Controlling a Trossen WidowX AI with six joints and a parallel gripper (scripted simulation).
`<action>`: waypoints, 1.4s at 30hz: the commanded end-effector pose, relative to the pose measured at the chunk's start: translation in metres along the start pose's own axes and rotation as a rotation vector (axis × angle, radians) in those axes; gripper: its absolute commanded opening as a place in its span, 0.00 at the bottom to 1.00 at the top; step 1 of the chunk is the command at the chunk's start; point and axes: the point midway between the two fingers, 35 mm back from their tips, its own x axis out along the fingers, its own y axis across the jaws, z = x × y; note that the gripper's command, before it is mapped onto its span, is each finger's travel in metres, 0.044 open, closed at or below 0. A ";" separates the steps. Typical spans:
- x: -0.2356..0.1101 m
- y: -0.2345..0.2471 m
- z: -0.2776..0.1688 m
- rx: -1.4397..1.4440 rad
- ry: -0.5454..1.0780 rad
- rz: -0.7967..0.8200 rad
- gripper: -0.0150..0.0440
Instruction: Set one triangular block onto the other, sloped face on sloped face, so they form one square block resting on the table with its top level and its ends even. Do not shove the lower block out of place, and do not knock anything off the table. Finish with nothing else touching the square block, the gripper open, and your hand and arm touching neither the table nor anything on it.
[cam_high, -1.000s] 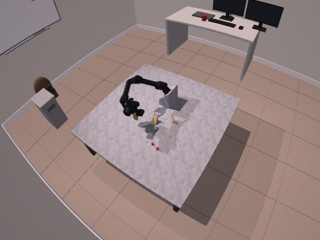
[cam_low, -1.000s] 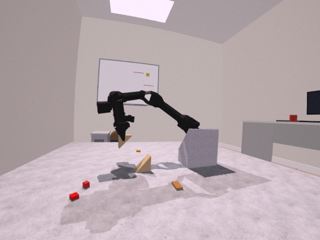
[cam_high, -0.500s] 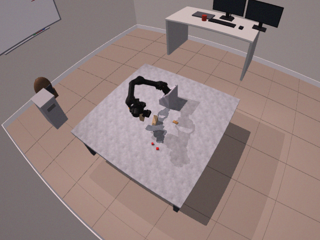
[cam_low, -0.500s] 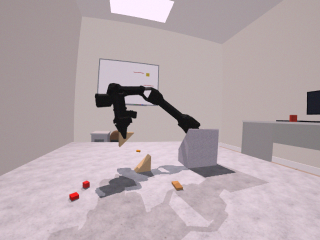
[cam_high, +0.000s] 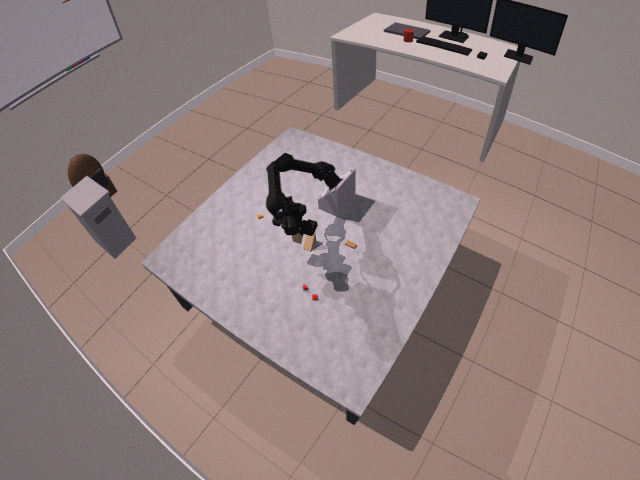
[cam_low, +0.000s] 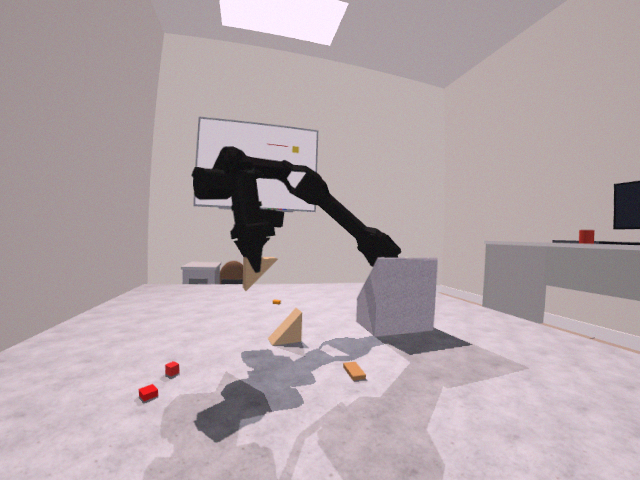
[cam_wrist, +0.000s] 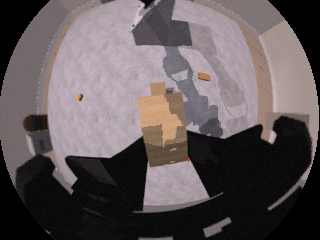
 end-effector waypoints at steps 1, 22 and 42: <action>-0.004 -0.012 0.002 0.002 -0.002 0.000 0.25; 0.056 -0.012 0.012 0.005 -0.006 0.002 0.25; 0.104 -0.007 0.028 0.006 -0.009 0.006 0.25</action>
